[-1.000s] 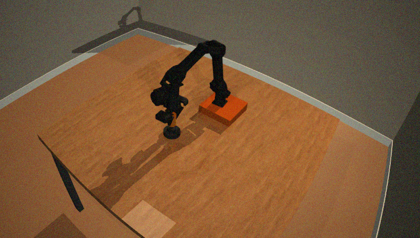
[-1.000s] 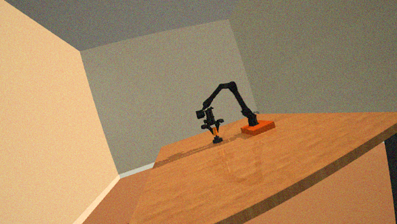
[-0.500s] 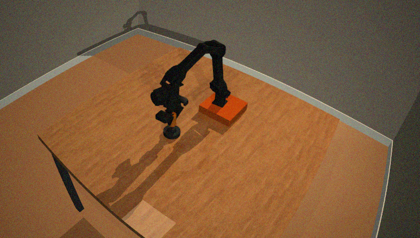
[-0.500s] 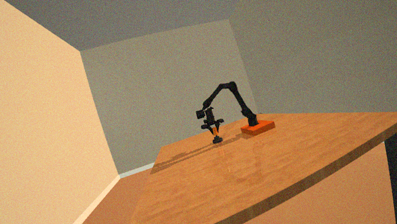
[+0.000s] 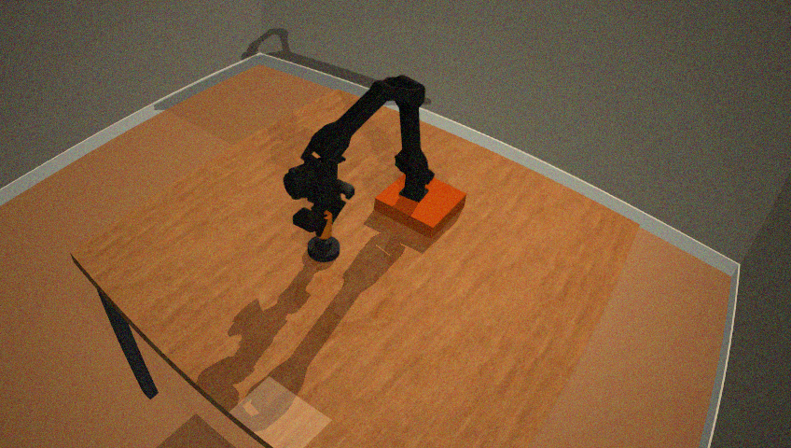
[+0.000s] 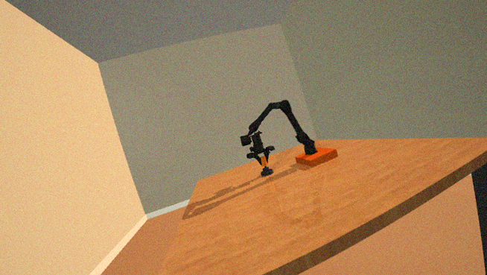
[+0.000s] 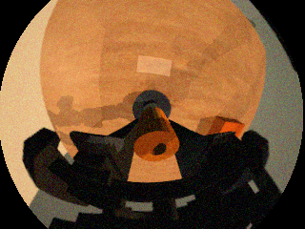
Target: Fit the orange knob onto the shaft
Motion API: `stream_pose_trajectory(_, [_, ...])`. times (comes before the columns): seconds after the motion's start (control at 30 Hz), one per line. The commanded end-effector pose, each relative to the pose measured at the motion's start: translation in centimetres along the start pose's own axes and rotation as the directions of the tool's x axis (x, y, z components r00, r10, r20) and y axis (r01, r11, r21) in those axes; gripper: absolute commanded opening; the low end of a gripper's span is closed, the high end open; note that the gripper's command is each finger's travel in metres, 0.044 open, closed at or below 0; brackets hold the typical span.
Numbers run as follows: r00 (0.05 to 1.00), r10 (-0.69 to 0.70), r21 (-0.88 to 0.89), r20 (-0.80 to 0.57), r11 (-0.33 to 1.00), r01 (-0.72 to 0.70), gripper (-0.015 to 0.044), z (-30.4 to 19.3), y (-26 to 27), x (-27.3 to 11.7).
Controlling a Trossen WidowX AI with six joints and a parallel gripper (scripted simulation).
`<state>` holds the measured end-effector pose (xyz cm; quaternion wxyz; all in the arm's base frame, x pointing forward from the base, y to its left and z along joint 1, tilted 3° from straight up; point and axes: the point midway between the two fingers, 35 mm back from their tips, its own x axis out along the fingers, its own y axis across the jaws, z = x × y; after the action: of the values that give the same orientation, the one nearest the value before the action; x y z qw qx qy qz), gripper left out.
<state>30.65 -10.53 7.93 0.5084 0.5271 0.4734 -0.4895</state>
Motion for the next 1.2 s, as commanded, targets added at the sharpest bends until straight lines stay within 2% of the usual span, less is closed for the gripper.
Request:
stream_pose_trajectory(0.0, [1.0, 0.001, 0.003, 0.002, 1.0, -0.001, 0.0, 0.06, 0.08, -0.41])
stream_pose_trajectory(0.23, [1.0, 0.001, 0.055, 0.002, 0.998, -0.001, 0.0, 0.12, 0.2, -0.66])
stream_pose_trajectory(1.07, [1.0, 0.001, 0.055, 0.002, 0.998, -0.001, 0.0, 0.03, 0.01, -0.53])
stream_pose_trajectory(1.17, [1.0, 0.001, 0.1, 0.001, 0.995, -0.001, 0.0, -0.02, -0.1, -0.56])
